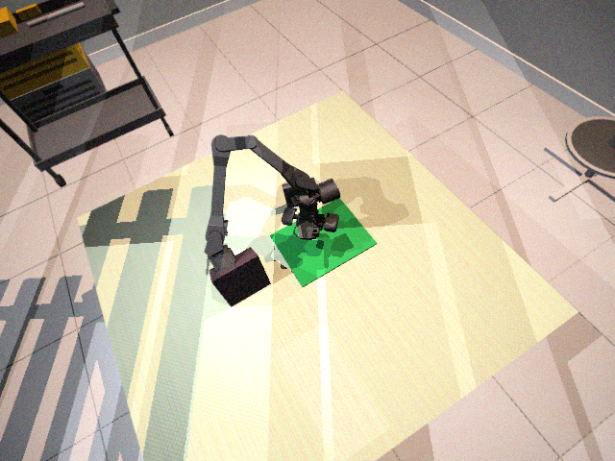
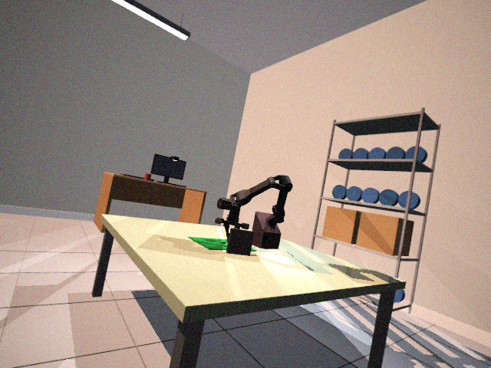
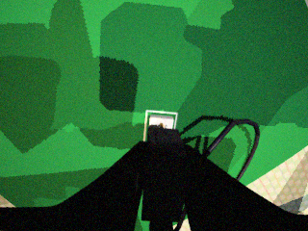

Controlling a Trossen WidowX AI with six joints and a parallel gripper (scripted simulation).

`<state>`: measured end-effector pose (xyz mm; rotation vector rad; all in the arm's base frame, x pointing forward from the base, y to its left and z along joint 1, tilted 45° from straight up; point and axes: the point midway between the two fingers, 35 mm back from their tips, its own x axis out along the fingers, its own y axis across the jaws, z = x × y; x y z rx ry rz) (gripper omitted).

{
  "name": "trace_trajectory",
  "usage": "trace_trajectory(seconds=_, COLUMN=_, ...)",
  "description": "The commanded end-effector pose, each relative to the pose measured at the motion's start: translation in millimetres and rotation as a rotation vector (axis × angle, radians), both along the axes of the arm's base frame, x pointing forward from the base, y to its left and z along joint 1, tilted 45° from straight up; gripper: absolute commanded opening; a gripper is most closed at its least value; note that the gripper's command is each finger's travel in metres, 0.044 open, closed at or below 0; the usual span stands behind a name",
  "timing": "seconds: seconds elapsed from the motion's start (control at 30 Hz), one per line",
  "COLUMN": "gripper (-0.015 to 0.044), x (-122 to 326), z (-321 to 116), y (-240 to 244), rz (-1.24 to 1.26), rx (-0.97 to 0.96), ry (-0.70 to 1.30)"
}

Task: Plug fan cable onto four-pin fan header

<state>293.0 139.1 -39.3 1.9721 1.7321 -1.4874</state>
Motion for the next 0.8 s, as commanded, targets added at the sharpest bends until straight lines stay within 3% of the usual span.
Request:
trace_trajectory(seconds=0.0, gripper=0.0, x=0, z=0, y=1, rz=-0.003, rx=0.005, ry=0.002)
trace_trajectory(seconds=0.77, gripper=0.0, x=-2, z=-10, y=12, rz=-0.003, rx=0.006, ry=0.002)
